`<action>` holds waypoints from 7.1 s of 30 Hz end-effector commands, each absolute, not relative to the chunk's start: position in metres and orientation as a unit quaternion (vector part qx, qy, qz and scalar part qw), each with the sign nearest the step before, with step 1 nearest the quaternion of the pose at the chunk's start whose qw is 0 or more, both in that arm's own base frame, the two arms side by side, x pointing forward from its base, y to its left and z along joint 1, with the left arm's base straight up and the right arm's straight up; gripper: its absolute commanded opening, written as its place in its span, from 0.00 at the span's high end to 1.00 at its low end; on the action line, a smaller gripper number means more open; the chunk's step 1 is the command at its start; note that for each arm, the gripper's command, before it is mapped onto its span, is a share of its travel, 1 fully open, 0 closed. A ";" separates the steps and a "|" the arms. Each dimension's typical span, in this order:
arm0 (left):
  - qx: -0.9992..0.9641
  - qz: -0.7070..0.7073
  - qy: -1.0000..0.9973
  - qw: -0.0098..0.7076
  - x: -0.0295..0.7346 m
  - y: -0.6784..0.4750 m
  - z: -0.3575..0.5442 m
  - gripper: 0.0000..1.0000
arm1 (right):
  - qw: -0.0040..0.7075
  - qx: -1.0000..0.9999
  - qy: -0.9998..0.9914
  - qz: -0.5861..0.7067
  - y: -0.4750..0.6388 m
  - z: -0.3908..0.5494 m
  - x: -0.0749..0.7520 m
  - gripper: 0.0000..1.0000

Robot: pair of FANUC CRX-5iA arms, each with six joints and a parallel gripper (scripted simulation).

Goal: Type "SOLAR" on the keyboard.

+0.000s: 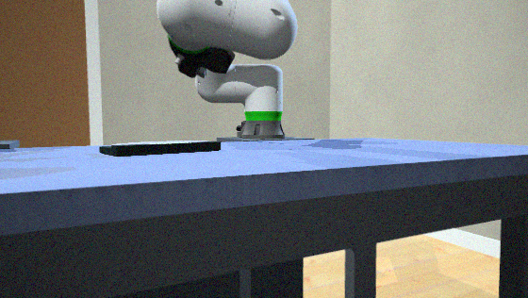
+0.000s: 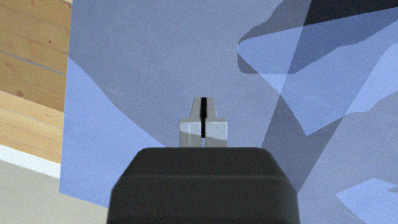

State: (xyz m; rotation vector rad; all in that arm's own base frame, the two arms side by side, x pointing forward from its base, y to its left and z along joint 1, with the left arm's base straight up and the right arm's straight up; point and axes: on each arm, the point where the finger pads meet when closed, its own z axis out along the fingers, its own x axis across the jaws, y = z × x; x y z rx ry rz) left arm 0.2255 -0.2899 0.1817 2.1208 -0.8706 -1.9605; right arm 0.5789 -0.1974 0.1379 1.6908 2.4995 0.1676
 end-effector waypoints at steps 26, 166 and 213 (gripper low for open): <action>0.736 -0.630 -0.247 0.023 0.238 -0.298 0.175 1.00 | 0.058 0.604 0.793 0.052 -0.236 0.149 0.558 0.00; 0.611 -0.169 0.761 -0.134 0.478 -0.523 0.047 1.00 | 0.000 1.000 -0.002 0.000 -0.475 0.290 -0.002 0.00; 0.611 -0.169 0.761 -0.134 0.478 -0.523 0.038 1.00 | 0.000 1.000 -0.002 0.000 -0.475 0.290 -0.002 0.00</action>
